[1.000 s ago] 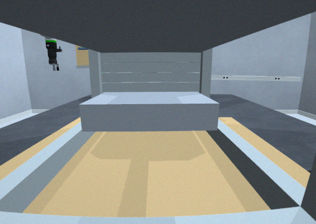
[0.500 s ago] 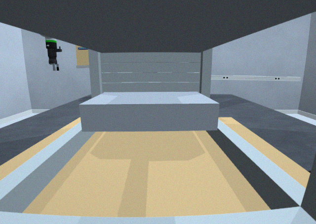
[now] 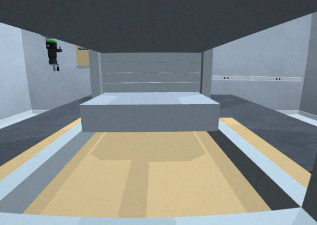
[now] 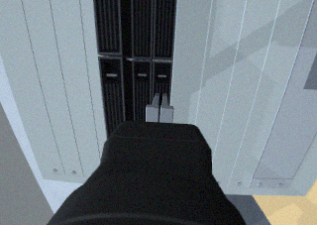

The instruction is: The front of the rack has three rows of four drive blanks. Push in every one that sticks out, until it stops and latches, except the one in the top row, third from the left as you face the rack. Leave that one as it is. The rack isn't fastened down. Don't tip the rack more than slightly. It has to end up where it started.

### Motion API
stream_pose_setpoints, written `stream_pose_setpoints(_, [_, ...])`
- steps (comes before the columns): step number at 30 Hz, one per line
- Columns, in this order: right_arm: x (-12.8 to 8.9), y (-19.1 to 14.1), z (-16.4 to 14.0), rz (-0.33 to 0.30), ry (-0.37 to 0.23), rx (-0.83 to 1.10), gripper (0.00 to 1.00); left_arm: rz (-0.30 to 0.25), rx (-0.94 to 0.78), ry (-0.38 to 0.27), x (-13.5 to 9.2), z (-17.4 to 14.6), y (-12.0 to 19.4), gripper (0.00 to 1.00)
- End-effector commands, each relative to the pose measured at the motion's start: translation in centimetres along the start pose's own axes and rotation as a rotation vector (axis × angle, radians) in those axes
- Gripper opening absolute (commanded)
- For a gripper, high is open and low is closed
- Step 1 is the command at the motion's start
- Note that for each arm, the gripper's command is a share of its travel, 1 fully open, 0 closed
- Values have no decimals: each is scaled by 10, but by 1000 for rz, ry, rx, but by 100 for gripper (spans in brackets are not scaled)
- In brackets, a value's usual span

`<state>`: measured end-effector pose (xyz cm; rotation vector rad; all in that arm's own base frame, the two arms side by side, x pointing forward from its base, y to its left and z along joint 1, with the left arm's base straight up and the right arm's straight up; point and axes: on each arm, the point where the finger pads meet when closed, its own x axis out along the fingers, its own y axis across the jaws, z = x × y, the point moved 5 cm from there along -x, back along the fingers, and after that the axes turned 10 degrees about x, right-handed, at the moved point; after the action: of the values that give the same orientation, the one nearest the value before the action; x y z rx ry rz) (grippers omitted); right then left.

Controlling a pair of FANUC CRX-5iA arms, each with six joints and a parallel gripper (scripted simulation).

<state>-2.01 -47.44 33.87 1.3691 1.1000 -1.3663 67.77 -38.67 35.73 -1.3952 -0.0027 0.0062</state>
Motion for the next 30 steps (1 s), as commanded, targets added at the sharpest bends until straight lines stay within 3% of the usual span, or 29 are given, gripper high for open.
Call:
stream_pose_setpoints(1, [-1,0,0,0,-2,0,100,-2,-1,0,-12,0,-1,0])
stream_pose_setpoints(12, [-1,0,0,0,-2,0,100,-2,-1,0,-73,0,-1,0])
stream_pose_setpoints(20, [-1,0,0,0,-2,0,100,-2,-1,0,-90,0,-1,0])
stream_pose_setpoints(30, [-1,0,0,0,-2,0,100,-2,-1,0,-91,2,-14,0])
